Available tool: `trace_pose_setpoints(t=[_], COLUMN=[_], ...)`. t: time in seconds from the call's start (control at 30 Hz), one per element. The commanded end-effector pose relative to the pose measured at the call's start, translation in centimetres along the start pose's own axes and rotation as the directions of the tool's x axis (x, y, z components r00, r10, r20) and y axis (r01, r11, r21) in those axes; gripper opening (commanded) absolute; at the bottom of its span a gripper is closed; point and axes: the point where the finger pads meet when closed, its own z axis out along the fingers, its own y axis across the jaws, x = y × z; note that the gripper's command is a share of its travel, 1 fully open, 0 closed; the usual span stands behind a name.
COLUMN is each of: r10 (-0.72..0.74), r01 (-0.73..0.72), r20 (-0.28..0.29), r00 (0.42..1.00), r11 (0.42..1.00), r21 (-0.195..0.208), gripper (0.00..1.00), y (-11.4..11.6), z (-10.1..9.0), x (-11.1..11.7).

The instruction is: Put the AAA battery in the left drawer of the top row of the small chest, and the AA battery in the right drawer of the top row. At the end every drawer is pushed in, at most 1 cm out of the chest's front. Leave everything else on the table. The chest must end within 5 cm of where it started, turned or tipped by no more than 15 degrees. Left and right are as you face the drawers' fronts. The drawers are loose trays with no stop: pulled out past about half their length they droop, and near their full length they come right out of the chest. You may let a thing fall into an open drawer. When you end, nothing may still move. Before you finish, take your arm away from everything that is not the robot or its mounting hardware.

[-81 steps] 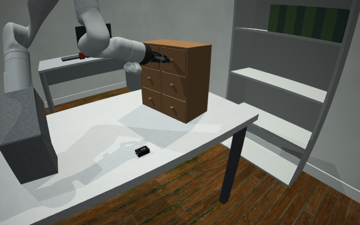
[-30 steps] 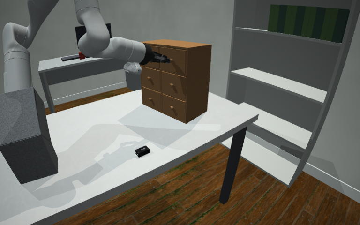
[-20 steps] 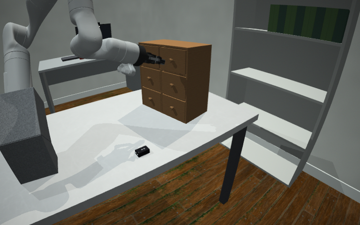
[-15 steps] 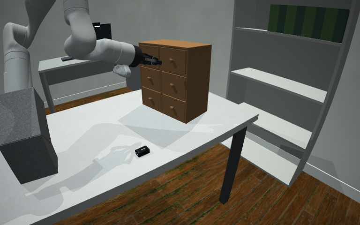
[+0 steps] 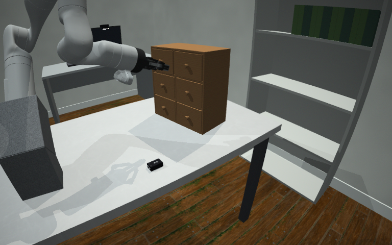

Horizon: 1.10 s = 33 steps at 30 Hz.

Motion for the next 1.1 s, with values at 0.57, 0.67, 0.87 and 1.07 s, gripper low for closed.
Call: trace_pose_setpoints(t=[0.57,0.67,0.87,1.07], r10=[0.001,0.001,0.001,0.002], r01=[-0.001,-0.001,-0.001,-0.001], r20=[0.008,0.007,-0.001,-0.016], r00=[1.000,1.000,1.000,1.000], r11=[1.000,1.000,1.000,1.000], r21=[0.016,0.016,0.015,0.015], gripper=[0.00,0.00,0.00,0.00], y=[-0.5,-0.5,-0.5,-0.5], z=[-2.8,-2.9,-2.9,-3.0], x=[-0.5,-0.5,-0.6,-0.6])
